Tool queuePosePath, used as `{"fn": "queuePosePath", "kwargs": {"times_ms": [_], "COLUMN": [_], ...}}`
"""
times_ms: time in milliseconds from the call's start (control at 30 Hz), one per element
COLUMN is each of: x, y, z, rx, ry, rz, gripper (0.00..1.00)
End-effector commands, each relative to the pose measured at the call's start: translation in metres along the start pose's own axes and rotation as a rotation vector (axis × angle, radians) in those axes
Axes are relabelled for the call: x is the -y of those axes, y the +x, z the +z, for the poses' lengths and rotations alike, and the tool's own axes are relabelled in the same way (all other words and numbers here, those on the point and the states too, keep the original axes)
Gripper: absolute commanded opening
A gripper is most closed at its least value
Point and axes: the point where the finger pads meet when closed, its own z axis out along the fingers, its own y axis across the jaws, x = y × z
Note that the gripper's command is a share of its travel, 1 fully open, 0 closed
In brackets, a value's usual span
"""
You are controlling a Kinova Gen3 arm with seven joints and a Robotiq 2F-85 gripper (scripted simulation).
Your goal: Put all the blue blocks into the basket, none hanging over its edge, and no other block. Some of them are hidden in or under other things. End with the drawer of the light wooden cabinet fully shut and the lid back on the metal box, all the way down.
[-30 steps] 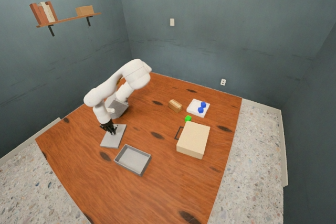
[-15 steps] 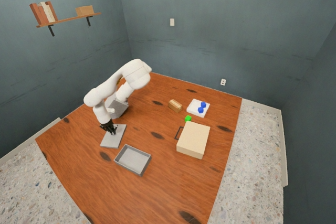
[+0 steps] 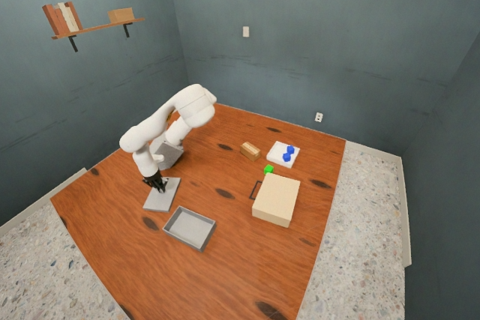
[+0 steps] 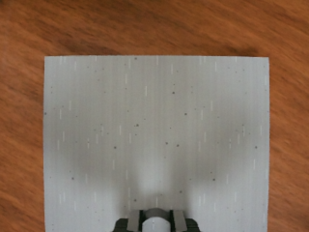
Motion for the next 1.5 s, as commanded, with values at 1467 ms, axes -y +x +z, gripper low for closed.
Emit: {"fn": "queuePosePath", "kwargs": {"times_ms": [1467], "x": [0.002], "y": [0.0], "z": [-0.132], "rx": [0.002], "ry": [0.006], "rz": [-0.002], "gripper": [0.1]}}
